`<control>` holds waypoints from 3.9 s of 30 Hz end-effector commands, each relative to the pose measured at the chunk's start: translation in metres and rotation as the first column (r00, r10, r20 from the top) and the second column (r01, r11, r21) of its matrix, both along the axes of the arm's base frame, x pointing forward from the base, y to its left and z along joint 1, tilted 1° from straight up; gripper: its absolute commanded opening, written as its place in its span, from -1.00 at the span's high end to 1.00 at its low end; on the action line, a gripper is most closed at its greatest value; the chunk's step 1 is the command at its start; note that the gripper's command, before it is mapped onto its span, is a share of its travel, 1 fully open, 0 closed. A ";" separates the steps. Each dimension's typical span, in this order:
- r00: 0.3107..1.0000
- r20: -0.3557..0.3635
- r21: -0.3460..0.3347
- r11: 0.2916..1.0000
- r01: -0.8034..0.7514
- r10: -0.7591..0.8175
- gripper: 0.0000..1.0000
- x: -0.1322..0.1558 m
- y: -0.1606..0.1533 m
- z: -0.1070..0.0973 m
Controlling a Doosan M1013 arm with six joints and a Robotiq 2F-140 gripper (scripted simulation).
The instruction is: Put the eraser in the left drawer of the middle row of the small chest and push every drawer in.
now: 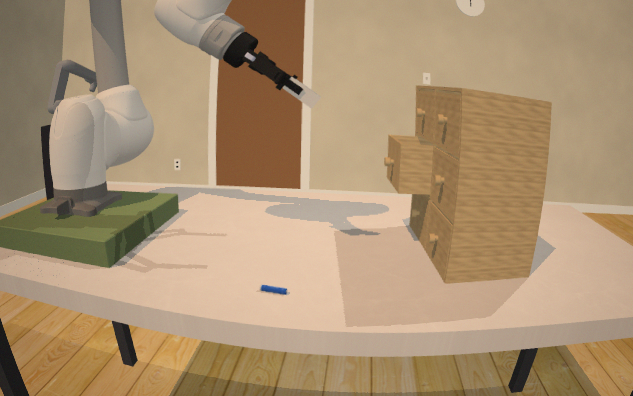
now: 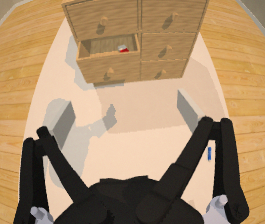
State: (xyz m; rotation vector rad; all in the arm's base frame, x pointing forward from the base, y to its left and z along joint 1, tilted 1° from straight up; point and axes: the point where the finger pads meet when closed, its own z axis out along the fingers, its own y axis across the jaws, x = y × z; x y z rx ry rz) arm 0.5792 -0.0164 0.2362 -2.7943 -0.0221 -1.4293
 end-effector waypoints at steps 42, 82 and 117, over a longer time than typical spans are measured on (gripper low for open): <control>0.604 -0.796 0.008 1.000 -0.021 0.019 -1.00 0.001 -0.002 0.031; 0.587 -0.810 0.007 1.000 -0.021 0.018 -1.00 -0.089 0.027 0.007; 0.828 -0.561 0.012 1.000 -0.019 0.022 -1.00 -0.060 0.028 -0.021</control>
